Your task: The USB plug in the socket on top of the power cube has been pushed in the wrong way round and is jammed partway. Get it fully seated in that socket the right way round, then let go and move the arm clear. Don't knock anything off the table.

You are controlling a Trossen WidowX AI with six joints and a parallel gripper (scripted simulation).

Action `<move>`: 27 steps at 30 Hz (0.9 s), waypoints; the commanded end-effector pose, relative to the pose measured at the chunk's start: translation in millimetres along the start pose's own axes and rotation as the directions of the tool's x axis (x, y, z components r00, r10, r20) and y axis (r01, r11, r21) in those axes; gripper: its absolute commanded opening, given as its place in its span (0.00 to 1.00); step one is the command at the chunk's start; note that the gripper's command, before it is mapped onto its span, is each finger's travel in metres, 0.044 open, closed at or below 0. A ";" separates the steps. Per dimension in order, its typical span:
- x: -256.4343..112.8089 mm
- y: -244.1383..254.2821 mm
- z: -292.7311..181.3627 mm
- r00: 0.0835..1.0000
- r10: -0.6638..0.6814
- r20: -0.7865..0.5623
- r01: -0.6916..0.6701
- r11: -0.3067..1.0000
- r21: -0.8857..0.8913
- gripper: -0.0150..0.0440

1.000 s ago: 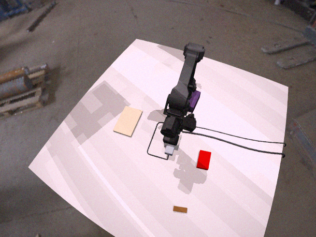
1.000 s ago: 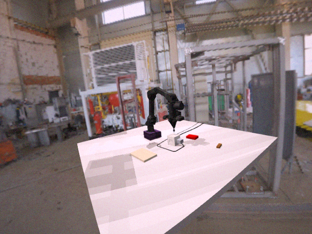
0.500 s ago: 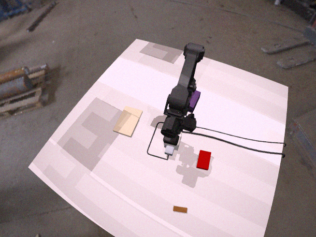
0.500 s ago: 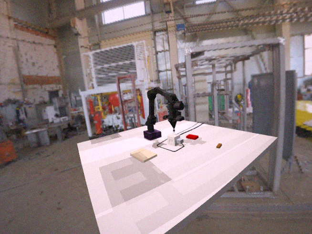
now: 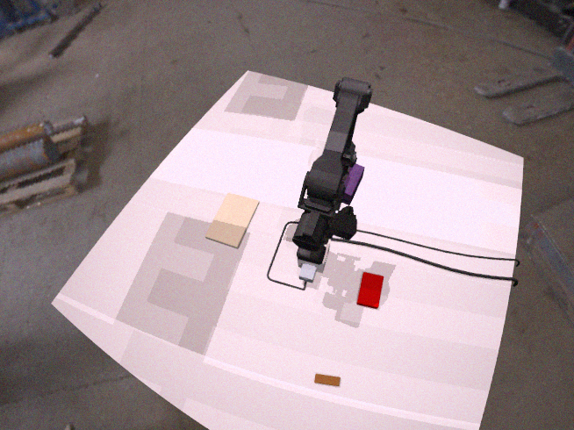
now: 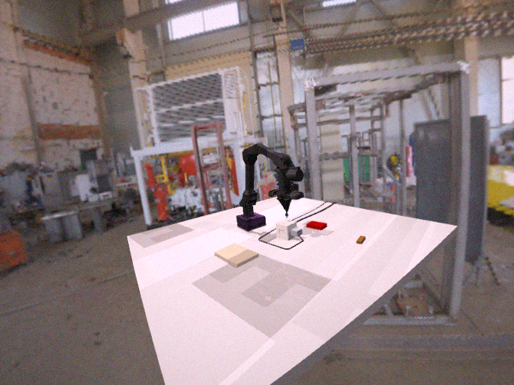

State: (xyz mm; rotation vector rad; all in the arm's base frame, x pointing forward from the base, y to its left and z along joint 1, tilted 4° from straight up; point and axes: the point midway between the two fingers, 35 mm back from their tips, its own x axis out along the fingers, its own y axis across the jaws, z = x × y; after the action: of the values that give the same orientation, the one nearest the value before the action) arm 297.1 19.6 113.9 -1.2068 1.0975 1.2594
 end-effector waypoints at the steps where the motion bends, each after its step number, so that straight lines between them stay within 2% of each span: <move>1: 0.9 -0.1 1.1 1.000 -0.001 0.005 0.001 1.000 0.003 0.25; 27: 4.0 0.3 3.4 1.000 -0.001 0.011 0.001 1.000 0.002 0.25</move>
State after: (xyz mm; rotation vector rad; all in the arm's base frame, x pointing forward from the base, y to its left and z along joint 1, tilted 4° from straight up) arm 296.6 22.2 110.9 -1.2026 1.0927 1.2622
